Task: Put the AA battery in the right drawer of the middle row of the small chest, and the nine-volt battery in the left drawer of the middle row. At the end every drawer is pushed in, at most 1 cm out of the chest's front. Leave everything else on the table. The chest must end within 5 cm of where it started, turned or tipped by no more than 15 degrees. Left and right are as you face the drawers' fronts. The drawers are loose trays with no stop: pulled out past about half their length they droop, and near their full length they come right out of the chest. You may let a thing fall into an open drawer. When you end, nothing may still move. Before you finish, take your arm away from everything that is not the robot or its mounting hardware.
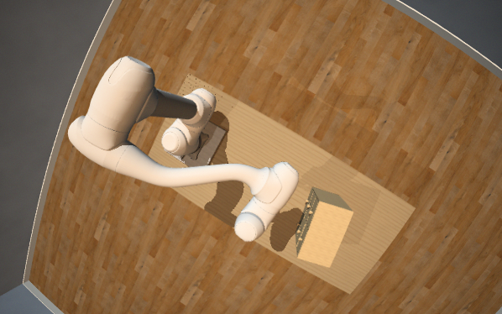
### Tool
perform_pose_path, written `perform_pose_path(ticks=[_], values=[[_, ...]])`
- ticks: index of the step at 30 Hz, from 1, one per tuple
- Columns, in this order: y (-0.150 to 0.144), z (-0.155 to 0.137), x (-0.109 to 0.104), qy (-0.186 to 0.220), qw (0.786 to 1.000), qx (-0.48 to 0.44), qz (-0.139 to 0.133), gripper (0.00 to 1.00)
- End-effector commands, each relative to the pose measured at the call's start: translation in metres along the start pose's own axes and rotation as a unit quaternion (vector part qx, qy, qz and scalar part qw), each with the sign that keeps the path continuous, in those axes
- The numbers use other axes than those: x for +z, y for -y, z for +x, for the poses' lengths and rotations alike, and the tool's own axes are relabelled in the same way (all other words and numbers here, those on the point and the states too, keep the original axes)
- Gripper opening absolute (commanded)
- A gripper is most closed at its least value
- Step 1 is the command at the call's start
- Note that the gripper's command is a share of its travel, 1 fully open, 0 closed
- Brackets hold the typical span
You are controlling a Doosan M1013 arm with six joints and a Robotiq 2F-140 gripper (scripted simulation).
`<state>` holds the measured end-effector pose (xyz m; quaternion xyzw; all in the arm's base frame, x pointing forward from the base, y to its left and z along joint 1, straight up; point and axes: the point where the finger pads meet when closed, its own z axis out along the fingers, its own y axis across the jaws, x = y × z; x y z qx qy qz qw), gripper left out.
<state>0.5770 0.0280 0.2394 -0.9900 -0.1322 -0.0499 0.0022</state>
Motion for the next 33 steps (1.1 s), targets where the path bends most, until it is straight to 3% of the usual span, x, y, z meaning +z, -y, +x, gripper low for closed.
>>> perform_pose_path(ticks=[1, 3, 6, 18, 20, 33], values=[[0.001, 0.005, 0.006, -0.039, 0.999, -0.001, 0.001, 0.00], [0.001, 0.005, 0.006, -0.039, 0.999, -0.001, 0.001, 0.00], [0.000, 0.009, 0.012, -0.071, 0.997, -0.001, 0.001, 0.00], [0.001, 0.035, 0.042, -0.235, 0.972, -0.001, 0.002, 0.00], [0.001, 0.035, 0.042, -0.235, 0.972, -0.001, 0.002, 0.00], [0.001, 0.049, 0.059, -0.327, 0.945, -0.001, 0.002, 0.00]])
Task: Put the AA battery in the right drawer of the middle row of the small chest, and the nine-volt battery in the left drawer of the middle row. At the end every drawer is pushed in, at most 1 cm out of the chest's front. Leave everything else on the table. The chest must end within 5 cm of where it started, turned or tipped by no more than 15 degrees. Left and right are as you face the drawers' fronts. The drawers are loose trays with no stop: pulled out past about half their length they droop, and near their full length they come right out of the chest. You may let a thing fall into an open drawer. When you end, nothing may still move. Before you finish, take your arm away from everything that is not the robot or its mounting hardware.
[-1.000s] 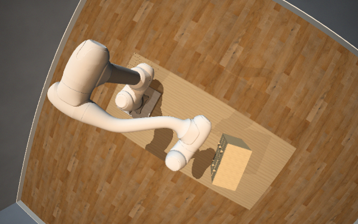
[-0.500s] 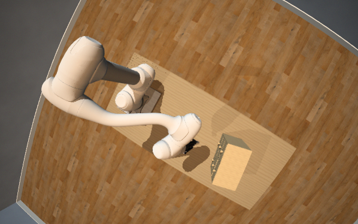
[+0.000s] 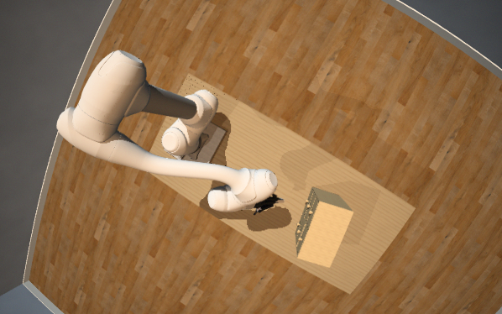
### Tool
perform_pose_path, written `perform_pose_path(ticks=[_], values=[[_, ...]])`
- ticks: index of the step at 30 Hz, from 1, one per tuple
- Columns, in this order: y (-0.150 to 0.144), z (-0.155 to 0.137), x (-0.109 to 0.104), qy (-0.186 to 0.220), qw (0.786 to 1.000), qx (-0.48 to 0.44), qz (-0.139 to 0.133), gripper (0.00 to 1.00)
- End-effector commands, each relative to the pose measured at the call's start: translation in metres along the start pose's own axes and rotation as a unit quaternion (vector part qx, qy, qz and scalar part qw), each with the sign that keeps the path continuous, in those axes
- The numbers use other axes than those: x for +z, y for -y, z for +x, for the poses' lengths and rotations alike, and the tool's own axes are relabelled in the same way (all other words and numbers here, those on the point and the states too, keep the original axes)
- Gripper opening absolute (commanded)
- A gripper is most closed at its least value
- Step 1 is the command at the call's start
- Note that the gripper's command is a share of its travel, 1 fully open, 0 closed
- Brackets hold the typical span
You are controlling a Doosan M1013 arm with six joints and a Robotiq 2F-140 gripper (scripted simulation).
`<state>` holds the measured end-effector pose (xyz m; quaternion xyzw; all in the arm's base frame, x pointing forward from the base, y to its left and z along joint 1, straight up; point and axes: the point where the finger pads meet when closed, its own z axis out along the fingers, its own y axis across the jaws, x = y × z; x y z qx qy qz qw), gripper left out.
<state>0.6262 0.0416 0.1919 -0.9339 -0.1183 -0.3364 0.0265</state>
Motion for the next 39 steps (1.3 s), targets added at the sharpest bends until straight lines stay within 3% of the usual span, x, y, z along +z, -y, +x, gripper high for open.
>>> perform_pose_path(ticks=[1, 21, 39], values=[[0.001, -0.001, 0.008, -0.044, 0.999, -0.002, 0.018, 0.00], [0.001, 0.001, 0.025, -0.114, 0.993, -0.001, 0.018, 0.00], [0.002, 0.003, 0.047, -0.208, 0.978, 0.001, 0.018, 0.00]])
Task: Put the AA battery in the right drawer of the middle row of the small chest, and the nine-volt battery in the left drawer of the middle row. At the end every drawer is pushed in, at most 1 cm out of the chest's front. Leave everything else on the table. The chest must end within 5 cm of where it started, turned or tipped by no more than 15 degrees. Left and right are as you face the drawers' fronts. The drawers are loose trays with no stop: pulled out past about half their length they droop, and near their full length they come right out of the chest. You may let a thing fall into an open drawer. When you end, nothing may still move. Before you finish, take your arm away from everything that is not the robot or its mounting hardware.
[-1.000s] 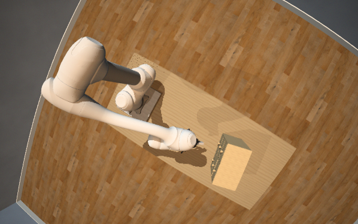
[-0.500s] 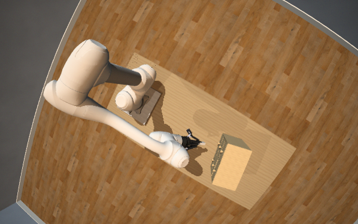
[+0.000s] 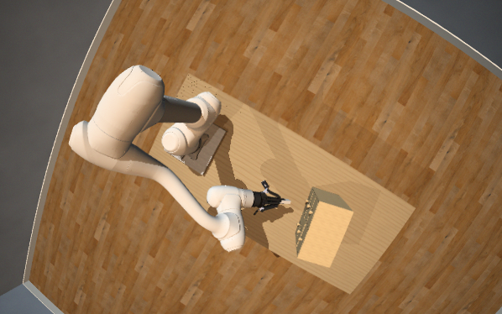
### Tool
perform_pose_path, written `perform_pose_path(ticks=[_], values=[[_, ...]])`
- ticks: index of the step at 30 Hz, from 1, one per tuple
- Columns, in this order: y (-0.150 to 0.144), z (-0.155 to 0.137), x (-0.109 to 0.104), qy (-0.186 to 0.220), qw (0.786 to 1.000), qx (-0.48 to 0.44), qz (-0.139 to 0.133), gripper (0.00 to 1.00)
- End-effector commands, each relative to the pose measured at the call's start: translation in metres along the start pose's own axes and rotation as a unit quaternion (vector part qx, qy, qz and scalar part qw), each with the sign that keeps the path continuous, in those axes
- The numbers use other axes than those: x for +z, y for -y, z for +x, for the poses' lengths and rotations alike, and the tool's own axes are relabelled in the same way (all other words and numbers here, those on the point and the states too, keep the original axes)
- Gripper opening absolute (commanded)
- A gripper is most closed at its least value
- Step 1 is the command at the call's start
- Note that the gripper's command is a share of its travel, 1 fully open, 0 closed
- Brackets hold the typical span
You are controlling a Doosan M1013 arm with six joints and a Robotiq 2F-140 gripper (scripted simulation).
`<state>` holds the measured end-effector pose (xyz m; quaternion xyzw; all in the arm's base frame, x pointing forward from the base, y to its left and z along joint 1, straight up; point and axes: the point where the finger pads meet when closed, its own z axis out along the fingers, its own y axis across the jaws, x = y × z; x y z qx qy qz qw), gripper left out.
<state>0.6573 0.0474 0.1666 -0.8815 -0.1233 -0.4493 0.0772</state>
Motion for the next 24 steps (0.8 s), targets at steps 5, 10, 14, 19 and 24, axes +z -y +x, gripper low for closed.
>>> perform_pose_path(ticks=[5, 10, 14, 19, 24], values=[[0.002, -0.008, 0.012, -0.108, 0.994, -0.008, -0.018, 0.00], [0.002, -0.008, 0.016, -0.125, 0.992, -0.008, -0.018, 0.00], [0.002, -0.008, 0.018, -0.133, 0.991, -0.008, -0.018, 0.00], [0.001, -0.009, 0.019, -0.135, 0.991, -0.008, -0.018, 0.00], [0.001, -0.009, 0.019, -0.137, 0.990, -0.008, -0.018, 0.00]])
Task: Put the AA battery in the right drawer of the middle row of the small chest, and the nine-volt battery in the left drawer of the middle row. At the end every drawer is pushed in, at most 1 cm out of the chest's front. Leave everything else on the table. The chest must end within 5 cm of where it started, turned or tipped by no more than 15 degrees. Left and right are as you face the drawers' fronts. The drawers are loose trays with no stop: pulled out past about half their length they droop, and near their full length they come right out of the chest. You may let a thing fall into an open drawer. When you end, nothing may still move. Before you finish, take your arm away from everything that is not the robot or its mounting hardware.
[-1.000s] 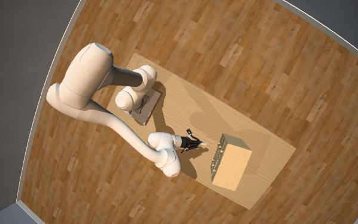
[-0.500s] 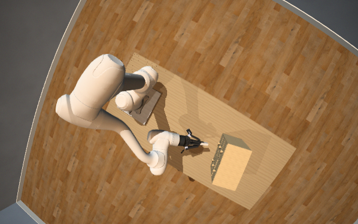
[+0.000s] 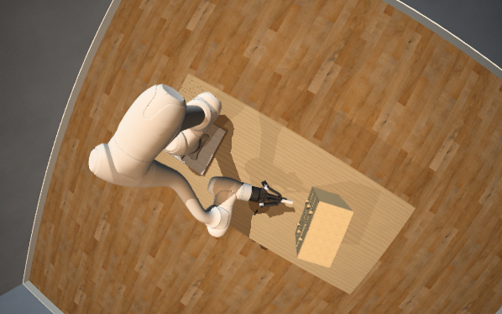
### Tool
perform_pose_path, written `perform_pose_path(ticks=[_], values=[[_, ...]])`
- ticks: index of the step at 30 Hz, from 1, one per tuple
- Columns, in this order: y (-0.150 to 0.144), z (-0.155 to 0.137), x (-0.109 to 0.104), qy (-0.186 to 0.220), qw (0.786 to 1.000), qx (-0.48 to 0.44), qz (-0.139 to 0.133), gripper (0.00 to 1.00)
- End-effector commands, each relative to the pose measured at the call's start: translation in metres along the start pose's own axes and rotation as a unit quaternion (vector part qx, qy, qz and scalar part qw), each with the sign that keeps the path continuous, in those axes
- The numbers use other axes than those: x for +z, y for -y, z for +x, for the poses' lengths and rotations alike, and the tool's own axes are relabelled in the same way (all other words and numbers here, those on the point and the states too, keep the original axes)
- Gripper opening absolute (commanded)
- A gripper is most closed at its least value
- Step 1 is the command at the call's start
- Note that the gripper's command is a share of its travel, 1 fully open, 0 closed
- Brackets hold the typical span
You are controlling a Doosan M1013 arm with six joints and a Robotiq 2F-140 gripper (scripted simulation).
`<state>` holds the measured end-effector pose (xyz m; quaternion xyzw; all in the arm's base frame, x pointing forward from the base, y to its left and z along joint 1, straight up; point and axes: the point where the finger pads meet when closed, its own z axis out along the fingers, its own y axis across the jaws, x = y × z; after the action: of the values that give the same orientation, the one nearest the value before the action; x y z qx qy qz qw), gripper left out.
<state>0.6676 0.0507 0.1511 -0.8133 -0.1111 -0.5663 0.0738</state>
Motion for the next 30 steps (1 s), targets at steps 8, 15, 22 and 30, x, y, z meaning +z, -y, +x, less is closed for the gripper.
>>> perform_pose_path(ticks=[8, 15, 22, 30], values=[[0.0016, -0.0027, 0.0005, -0.002, 1.000, 0.000, -0.001, 0.20], [0.0016, -0.0027, 0.0005, -0.002, 1.000, 0.000, -0.001, 0.20], [0.0016, -0.0027, 0.0005, -0.002, 1.000, 0.000, -0.001, 0.20], [0.0016, -0.0025, 0.0039, -0.002, 1.000, 0.000, -0.001, 0.20]])
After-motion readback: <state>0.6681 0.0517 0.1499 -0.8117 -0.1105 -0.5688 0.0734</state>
